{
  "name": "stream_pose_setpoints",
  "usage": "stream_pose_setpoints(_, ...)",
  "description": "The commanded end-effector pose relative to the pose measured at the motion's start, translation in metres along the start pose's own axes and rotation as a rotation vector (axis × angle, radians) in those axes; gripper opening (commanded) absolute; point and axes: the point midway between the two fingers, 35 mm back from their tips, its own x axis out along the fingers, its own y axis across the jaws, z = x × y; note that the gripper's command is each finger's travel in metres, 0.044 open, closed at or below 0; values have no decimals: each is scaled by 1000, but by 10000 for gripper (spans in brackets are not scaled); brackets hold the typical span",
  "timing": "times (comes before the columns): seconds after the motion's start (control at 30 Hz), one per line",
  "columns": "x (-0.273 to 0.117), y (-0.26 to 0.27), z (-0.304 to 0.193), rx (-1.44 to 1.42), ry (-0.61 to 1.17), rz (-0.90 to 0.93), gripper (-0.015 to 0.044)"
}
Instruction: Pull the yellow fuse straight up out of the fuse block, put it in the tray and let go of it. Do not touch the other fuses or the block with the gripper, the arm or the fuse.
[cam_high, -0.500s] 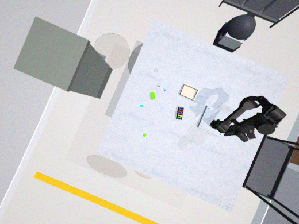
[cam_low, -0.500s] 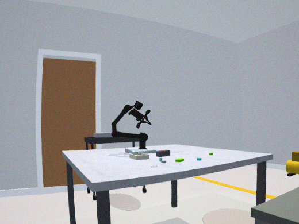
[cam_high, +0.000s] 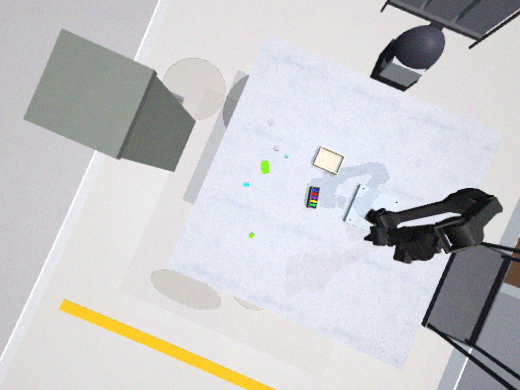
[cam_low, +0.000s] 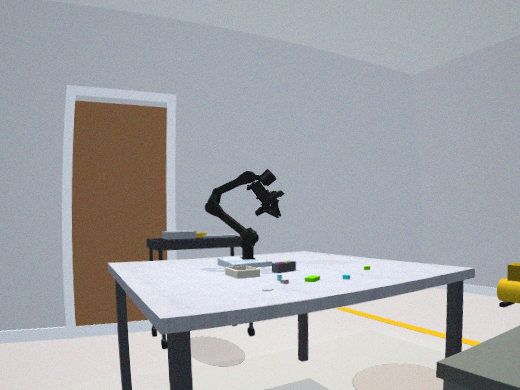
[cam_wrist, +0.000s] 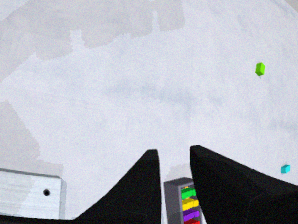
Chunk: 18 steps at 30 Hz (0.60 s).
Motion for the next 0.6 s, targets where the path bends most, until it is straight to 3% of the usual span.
stream_pose_setpoints(0.0,29,-27,-8,282,110,47,67)
stream_pose_setpoints(0.27,99,-69,-70,904,390,99,67)
stream_pose_setpoints(0.57,158,-79,-154,1488,641,89,67)
